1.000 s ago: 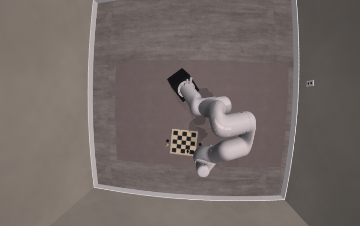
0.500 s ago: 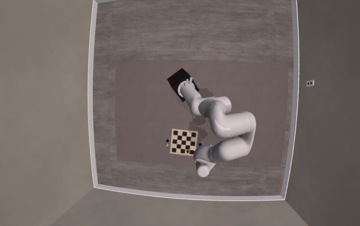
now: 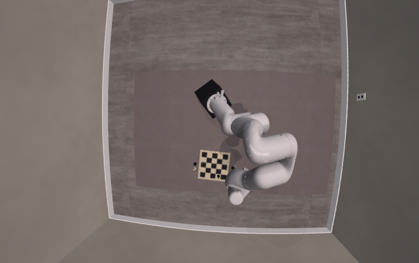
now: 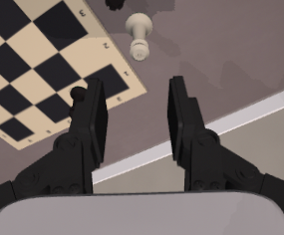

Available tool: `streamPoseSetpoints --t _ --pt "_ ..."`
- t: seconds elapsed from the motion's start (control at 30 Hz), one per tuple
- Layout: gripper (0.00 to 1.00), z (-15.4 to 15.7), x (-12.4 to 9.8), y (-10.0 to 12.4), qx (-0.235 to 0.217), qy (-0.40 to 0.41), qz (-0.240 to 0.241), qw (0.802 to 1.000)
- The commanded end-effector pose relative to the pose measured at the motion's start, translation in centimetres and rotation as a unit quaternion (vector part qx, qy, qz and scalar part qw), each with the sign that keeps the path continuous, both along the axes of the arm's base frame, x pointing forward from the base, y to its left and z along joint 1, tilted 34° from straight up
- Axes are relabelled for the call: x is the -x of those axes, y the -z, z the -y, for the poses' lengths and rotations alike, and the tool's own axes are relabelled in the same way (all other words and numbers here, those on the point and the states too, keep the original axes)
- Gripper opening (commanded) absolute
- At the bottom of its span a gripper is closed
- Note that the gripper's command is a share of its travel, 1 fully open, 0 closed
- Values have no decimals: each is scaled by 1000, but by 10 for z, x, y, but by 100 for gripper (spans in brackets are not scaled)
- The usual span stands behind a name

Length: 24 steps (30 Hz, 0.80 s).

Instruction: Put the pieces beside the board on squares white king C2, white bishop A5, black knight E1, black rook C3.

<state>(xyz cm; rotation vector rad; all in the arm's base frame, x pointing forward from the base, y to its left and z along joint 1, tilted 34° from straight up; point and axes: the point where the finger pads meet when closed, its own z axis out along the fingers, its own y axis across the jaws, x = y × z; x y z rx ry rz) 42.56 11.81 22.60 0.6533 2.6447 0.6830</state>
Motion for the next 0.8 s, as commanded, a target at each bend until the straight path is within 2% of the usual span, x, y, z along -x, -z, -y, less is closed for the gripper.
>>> streamPoseSetpoints --t 0.0,0.77 --pt "42 -2 -3 3 0 0 2 1000" --pt "42 -14 -17 28 0 0 2 1000"
